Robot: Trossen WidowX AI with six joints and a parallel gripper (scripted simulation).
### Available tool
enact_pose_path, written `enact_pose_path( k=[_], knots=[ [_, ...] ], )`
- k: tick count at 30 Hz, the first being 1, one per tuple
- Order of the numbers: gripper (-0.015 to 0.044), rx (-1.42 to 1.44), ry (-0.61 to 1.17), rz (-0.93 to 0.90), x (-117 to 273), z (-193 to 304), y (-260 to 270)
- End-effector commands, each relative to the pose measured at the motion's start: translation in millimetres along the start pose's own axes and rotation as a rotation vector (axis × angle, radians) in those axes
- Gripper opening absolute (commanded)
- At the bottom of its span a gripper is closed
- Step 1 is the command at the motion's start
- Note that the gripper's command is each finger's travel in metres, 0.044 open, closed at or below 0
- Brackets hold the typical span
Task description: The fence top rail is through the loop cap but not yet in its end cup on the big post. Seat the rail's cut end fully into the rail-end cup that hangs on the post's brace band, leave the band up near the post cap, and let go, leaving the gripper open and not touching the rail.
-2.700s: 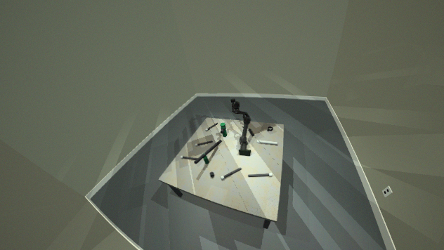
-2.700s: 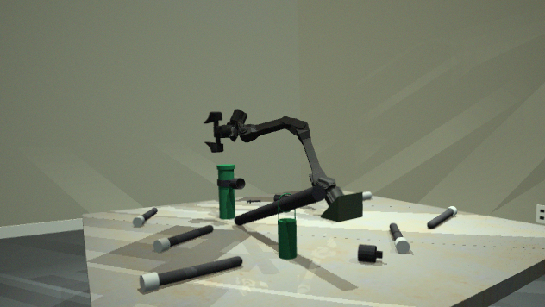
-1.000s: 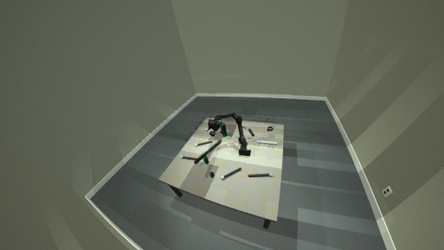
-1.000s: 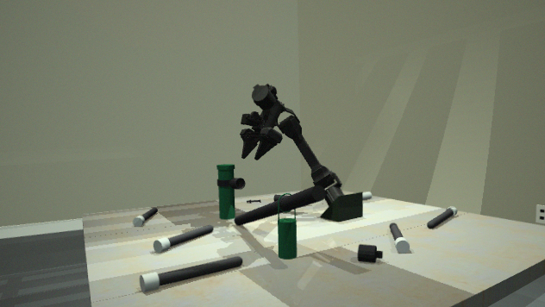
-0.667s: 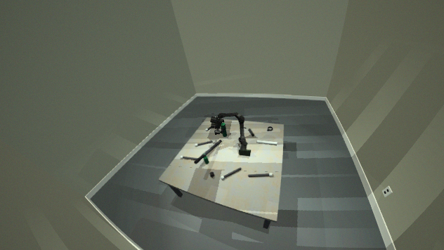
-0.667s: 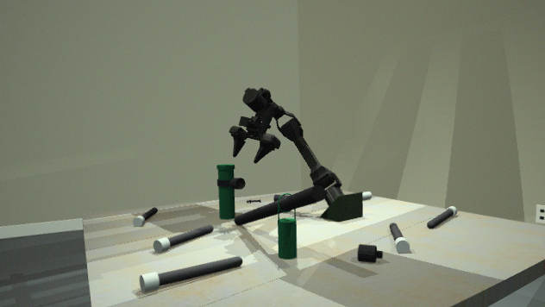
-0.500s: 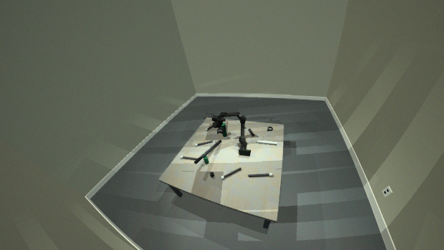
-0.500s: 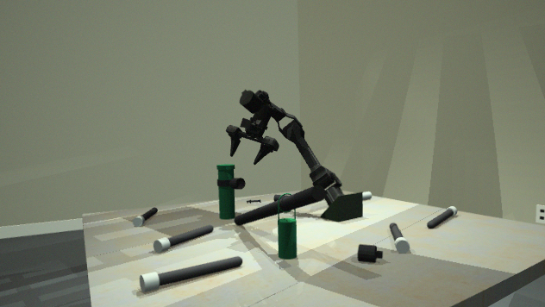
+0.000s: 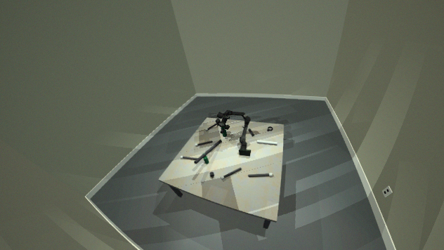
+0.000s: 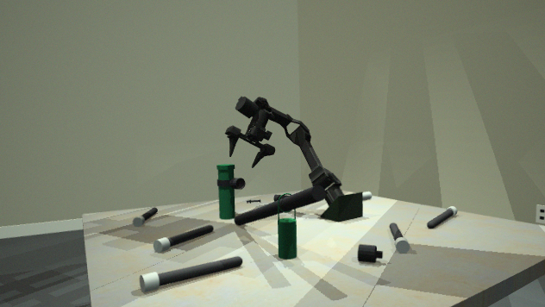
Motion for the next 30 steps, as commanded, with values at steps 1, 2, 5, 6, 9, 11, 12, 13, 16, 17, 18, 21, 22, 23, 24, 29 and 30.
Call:
enact_pose_path(
  k=[1,2,5,6,9,11,12,13,16,17,18,21,22,23,24,29,30],
  knots=[
    [0.044,0.279,-0.02,0.013,3.9,23.6,11.4],
    [0.044,0.279,-0.02,0.013,3.9,23.6,11.4],
    [0.044,0.279,-0.02,0.013,3.9,23.6,11.4],
    [0.044,0.279,-0.02,0.013,3.9,23.6,11.4],
    [0.044,0.279,-0.02,0.013,3.9,23.6,11.4],
    [0.044,0.279,-0.021,0.012,-0.4,24.3,13.3],
    [0.044,0.279,-0.021,0.012,-4.2,24.9,15.1],
    [0.044,0.278,-0.021,0.012,-9.2,25.7,17.5],
    [0.044,0.278,-0.021,0.013,-27.7,29.1,27.5],
    [0.044,0.278,-0.02,0.014,-33.0,30.2,30.7],
    [0.044,0.278,-0.019,0.014,-36.4,30.9,32.7],
    [0.044,0.278,-0.019,0.015,-37.8,31.1,33.4],
    [0.044,0.278,-0.019,0.015,-38.3,31.0,33.4],
    [0.044,0.278,-0.019,0.014,-39.1,30.9,33.3],
    [0.044,0.278,-0.019,0.014,-40.1,30.8,33.1],
    [0.044,0.277,-0.02,0.014,-47.7,29.9,32.3],
    [0.044,0.277,-0.02,0.014,-49.3,29.8,32.2]
  ],
)
Point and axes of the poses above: the point midway between the two fingers, 35 mm back from their tips, its own x axis back along the fingers, its own y axis across the jaws, z = x × y, the point moved 4 cm from there along x, back along the fingers, and after that the axes turned 3 degrees about -x, right-handed, at the moved point
